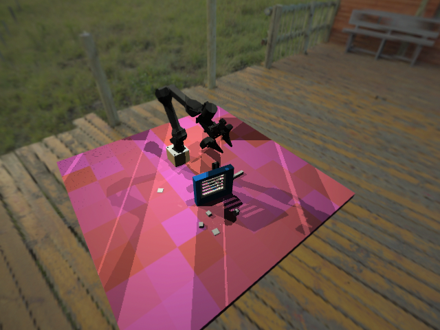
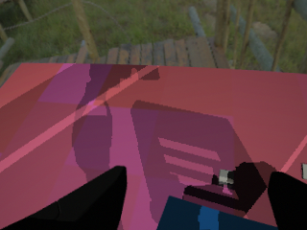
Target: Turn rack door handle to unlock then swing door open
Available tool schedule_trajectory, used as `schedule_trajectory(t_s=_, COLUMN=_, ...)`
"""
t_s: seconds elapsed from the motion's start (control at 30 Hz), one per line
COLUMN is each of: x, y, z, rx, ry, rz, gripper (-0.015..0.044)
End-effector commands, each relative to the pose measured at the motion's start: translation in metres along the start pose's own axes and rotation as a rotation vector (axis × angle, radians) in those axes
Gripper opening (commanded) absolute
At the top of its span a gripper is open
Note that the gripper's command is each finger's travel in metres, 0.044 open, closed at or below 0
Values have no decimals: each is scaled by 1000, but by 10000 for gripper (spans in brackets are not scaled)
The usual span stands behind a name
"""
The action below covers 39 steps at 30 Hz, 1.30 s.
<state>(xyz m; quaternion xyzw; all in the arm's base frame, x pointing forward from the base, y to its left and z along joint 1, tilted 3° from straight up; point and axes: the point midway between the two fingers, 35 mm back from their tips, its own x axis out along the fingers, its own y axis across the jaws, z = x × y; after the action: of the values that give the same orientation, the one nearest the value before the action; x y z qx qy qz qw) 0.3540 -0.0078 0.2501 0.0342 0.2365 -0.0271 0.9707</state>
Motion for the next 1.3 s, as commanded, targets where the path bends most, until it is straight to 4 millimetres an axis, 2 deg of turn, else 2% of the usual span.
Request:
schedule_trajectory(t_s=0.0, x=9, y=-3, z=-8, rx=26, ry=109, rz=-17, gripper=290)
schedule_trajectory(t_s=0.47, x=23, y=-9, z=-50, rx=124, ry=520, rz=-82, gripper=290)
schedule_trajectory(t_s=1.0, x=9, y=-16, z=-87, rx=231, ry=977, rz=-203, gripper=290)
schedule_trajectory(t_s=1.27, x=11, y=-16, z=-92, rx=236, ry=996, rz=-210, gripper=290)
